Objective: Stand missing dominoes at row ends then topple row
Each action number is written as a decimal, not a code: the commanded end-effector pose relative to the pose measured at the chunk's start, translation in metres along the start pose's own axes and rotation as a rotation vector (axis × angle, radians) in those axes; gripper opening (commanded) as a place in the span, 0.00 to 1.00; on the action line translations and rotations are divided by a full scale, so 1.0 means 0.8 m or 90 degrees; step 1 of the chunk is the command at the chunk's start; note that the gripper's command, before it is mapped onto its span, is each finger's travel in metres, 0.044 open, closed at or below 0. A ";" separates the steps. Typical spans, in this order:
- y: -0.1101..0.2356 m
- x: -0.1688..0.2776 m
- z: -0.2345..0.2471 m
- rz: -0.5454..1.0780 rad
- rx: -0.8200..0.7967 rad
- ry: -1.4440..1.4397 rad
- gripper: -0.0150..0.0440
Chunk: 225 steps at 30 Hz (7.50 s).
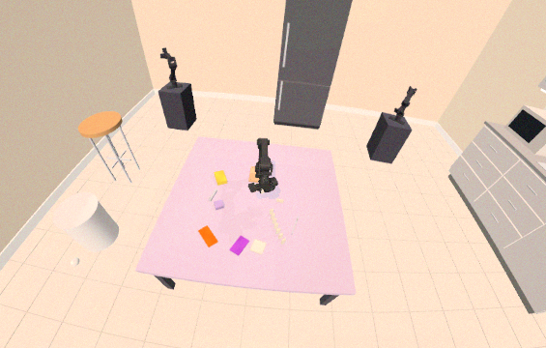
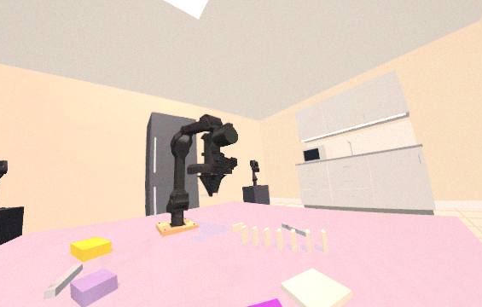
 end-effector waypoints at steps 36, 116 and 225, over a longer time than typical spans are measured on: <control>-0.069 0.051 -0.091 -0.348 -0.134 0.214 0.44; -0.186 0.145 -0.113 -0.965 -0.048 0.163 0.44; -0.166 0.020 -0.150 -0.553 0.031 0.051 1.00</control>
Point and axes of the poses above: the point midway between the two fingers, 35 mm back from their tips, its own y axis back along the fingers, its own z axis across the jaws, x = y × z, the point moved 7 cm from there along y, back along the fingers, and after that the axes turned 9 degrees about y, right-handed, at the moved point
